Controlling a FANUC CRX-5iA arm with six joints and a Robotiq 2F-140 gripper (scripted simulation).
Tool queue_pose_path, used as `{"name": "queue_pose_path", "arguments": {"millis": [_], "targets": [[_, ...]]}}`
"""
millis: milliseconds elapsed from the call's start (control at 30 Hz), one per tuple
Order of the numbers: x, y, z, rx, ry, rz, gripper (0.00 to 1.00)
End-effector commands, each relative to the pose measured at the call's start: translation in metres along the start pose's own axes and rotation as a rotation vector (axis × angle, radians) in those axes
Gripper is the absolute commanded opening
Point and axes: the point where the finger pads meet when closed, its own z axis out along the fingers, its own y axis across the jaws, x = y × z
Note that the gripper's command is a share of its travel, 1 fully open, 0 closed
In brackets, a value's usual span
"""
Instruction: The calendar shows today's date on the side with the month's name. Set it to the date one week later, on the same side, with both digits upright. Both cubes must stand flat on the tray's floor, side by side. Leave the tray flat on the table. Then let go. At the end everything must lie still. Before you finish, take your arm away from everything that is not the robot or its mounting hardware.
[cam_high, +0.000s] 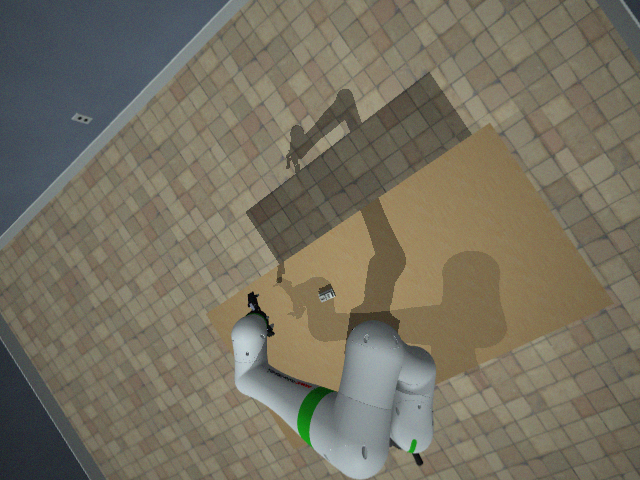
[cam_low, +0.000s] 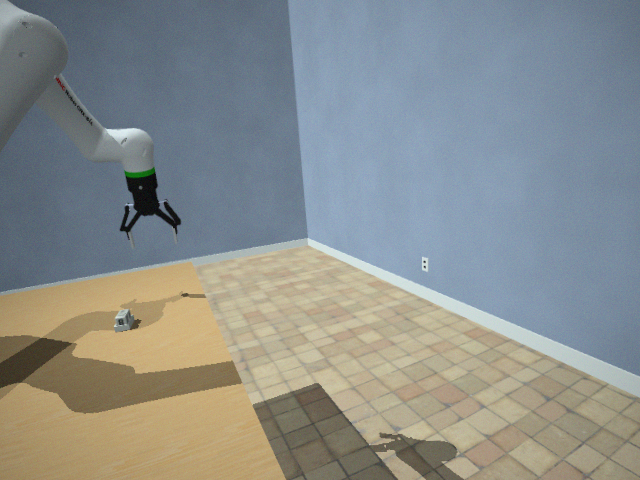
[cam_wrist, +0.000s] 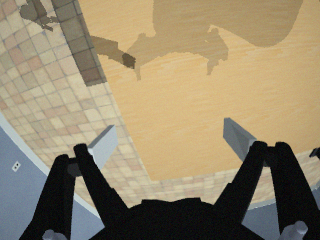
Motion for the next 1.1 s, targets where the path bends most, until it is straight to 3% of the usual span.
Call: {"name": "queue_pose_path", "arguments": {"millis": [0, 567, 600, 667, 700, 733, 800, 833, 900, 933, 1000, 1033, 1067], "targets": [[0.000, 0.000, 0.000, 0.000, 0.000, 0.000, 1.00], [0.001, 0.000, 0.000, 0.000, 0.002, 0.000, 1.00], [0.009, 0.002, -0.002, 0.000, 0.012, 0.001, 1.00], [0.056, 0.016, -0.010, 0.000, 0.075, 0.005, 1.00], [0.056, 0.016, -0.010, 0.000, 0.075, 0.005, 1.00], [0.086, 0.026, -0.015, 0.002, 0.122, 0.008, 1.00], [0.091, 0.027, -0.016, 0.002, 0.122, 0.008, 1.00], [0.124, 0.039, -0.023, 0.005, 0.175, 0.010, 1.00], [0.131, 0.041, -0.024, 0.005, 0.175, 0.010, 1.00], [0.160, 0.053, -0.030, 0.009, 0.226, 0.012, 1.00], [0.169, 0.057, -0.032, 0.009, 0.226, 0.012, 1.00], [0.196, 0.068, -0.037, 0.014, 0.271, 0.012, 1.00], [0.196, 0.068, -0.037, 0.014, 0.271, 0.012, 1.00]]}}
